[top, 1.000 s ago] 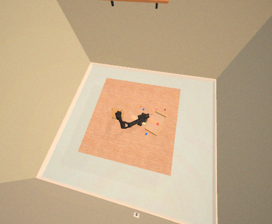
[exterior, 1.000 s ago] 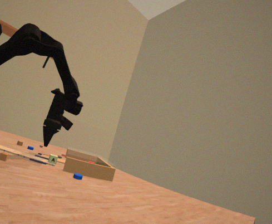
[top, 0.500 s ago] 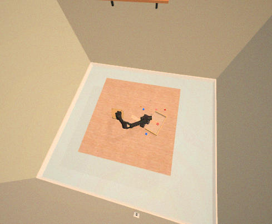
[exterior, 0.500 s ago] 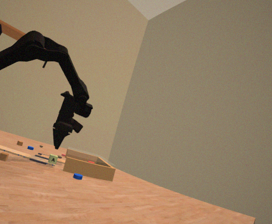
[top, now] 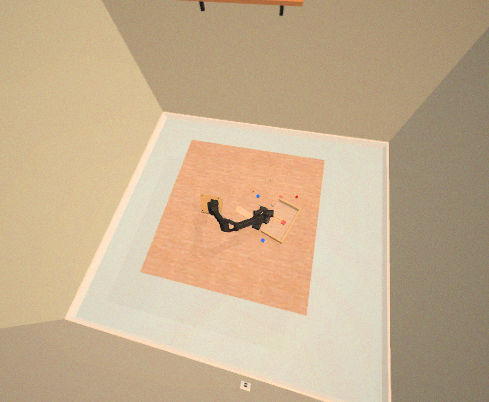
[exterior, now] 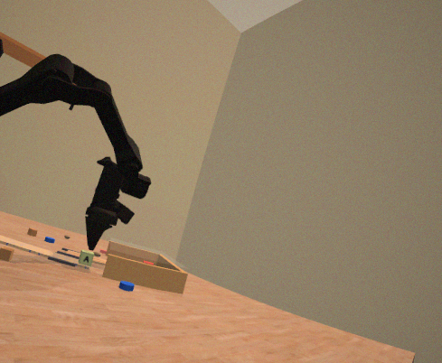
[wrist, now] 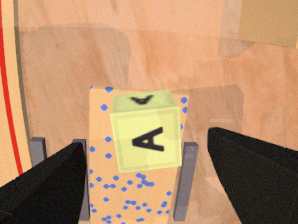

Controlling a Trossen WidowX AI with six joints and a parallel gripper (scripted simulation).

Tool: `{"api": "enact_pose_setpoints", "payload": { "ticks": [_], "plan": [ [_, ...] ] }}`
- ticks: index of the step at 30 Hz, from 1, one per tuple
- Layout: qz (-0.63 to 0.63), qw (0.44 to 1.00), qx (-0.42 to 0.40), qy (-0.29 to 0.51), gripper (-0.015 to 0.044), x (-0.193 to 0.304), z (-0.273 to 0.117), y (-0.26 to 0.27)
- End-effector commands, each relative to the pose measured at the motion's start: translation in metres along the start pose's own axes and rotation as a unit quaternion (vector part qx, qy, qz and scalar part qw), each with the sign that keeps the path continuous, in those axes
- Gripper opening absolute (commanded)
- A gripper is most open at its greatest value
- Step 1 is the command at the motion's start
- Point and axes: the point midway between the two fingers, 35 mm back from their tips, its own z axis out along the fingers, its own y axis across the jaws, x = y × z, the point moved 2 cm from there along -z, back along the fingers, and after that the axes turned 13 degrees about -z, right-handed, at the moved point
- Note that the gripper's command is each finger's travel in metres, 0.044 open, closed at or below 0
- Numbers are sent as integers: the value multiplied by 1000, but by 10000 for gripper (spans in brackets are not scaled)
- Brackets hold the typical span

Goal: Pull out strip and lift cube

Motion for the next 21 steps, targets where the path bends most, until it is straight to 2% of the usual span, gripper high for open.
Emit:
{"api": "enact_pose_setpoints", "payload": {
  "ticks": [1, 21],
  "plan": [
    [-4, 1000, 3, 4, 250, 2, 10, 0],
    [-4, 1000, 4, 4, 250, 3, 35, 0]
  ]
}}
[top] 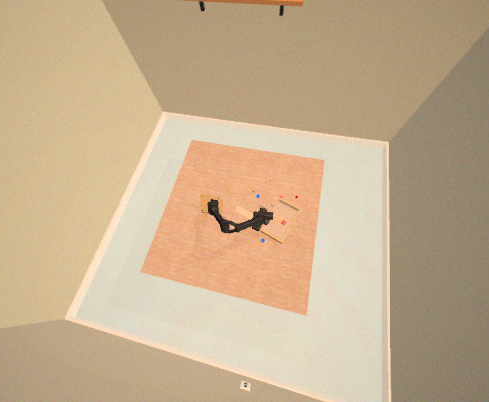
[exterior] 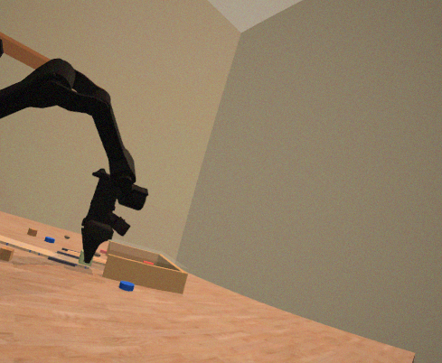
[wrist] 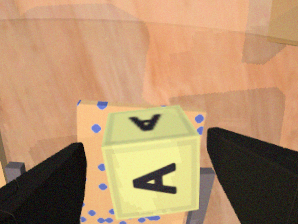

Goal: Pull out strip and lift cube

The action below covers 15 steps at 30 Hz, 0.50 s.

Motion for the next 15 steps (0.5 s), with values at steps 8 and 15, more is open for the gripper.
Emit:
{"api": "enact_pose_setpoints", "payload": {
  "ticks": [8, 15],
  "plan": [
    [0, 1000, 0, 1, 138, 0, 1, 0],
    [0, 1000, 0, 1, 72, 0, 1, 0]
  ]
}}
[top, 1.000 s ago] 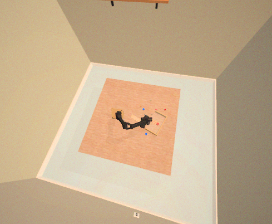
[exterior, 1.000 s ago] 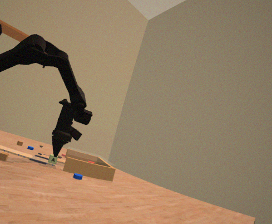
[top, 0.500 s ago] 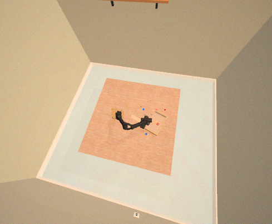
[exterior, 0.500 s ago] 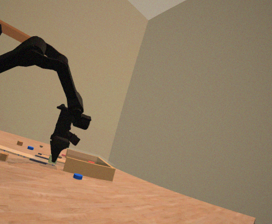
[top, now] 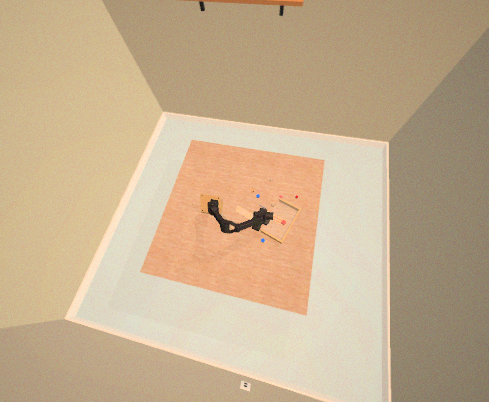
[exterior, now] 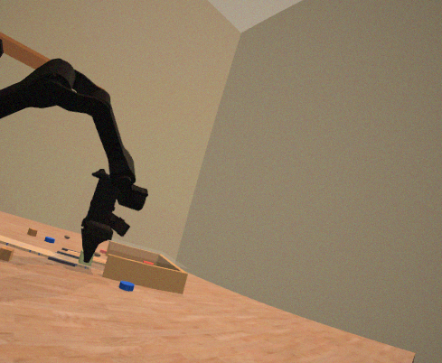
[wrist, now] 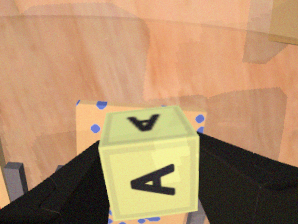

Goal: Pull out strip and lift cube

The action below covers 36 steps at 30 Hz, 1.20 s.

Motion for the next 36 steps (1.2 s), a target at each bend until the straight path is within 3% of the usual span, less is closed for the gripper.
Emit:
{"api": "enact_pose_setpoints", "payload": {
  "ticks": [1, 3, 14, 36],
  "plan": [
    [0, 1000, 0, 0, 46, 0, 0, 0],
    [0, 1000, 0, 0, 0, 3, -3, 1],
    [-4, 1000, 1, 3, 0, 55, -41, 12],
    [-6, 1000, 0, 4, 0, 94, -51, 20]
  ]
}}
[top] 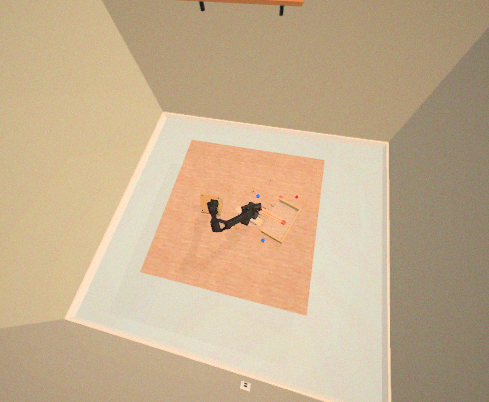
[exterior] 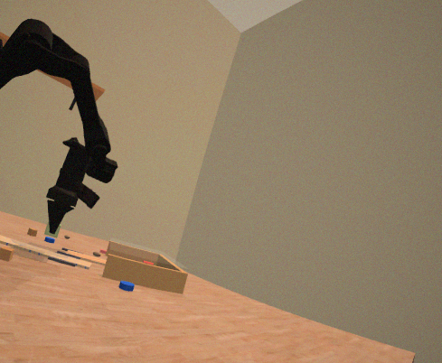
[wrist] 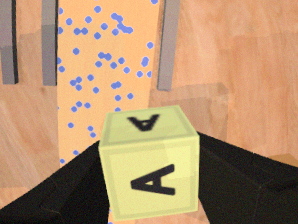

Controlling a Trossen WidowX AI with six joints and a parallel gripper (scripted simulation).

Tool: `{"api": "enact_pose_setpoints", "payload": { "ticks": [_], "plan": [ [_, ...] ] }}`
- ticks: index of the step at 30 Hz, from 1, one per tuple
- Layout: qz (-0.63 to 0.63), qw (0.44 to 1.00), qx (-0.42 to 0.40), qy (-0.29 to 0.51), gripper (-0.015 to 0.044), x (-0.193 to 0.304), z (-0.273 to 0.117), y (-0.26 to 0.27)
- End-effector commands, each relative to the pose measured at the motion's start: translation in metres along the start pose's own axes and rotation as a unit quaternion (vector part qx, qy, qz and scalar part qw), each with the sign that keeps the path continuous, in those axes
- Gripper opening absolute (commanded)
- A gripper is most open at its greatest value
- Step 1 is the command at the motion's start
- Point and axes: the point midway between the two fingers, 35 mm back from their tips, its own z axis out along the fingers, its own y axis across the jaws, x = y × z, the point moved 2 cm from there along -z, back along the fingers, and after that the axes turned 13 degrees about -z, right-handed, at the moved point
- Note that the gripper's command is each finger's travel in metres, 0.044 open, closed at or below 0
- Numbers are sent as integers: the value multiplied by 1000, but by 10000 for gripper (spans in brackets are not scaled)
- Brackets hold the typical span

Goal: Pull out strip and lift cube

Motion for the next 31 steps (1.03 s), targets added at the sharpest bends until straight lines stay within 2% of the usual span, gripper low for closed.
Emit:
{"api": "enact_pose_setpoints", "payload": {
  "ticks": [1, 6, 31],
  "plan": [
    [1, 1000, -3, 1, 0, 3, -13, 1],
    [1, 1000, -3, 1, 0, 4, -34, 1],
    [1, 1000, -3, 1, 0, 4, -34, 1]
  ]
}}
